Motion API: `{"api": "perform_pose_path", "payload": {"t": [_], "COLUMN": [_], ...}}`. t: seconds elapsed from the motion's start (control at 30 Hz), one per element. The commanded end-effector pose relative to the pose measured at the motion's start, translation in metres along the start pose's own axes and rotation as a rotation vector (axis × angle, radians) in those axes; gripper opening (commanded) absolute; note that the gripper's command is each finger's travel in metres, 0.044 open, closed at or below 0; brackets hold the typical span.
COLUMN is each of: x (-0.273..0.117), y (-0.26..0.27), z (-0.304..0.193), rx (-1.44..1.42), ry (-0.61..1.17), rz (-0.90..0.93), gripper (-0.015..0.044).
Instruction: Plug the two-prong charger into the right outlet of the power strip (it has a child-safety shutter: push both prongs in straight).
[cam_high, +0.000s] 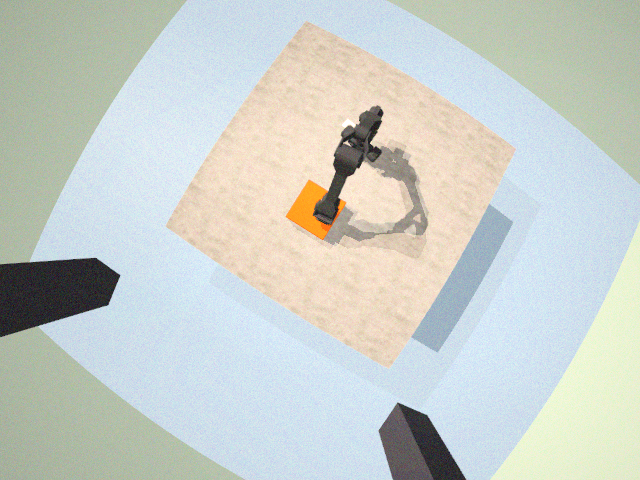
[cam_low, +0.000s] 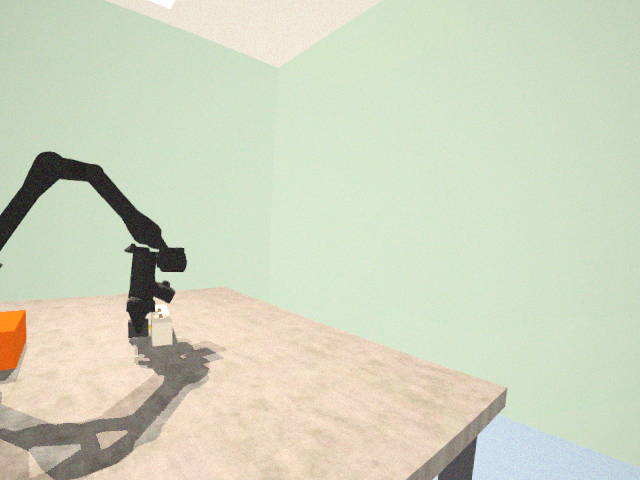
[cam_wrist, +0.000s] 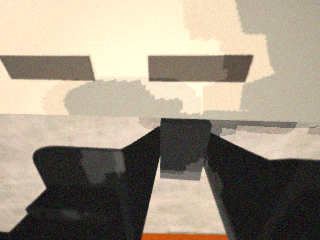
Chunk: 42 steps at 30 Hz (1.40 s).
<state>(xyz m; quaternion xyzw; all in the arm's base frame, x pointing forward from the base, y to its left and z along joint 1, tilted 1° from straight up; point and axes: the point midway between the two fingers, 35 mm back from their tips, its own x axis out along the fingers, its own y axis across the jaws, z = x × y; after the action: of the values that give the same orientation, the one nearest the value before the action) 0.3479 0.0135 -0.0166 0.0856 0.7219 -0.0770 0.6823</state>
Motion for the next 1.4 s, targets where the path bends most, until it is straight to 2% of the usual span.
{"api": "perform_pose_path", "payload": {"t": [0.0,1.37], "x": [-0.001,-0.002], "y": [0.001,0.001], "z": [0.003,0.019], "rx": [-0.001,-0.001], "ry": [-0.008,-0.009], "rz": [0.005,0.005], "gripper": [0.0000,0.0000]}}
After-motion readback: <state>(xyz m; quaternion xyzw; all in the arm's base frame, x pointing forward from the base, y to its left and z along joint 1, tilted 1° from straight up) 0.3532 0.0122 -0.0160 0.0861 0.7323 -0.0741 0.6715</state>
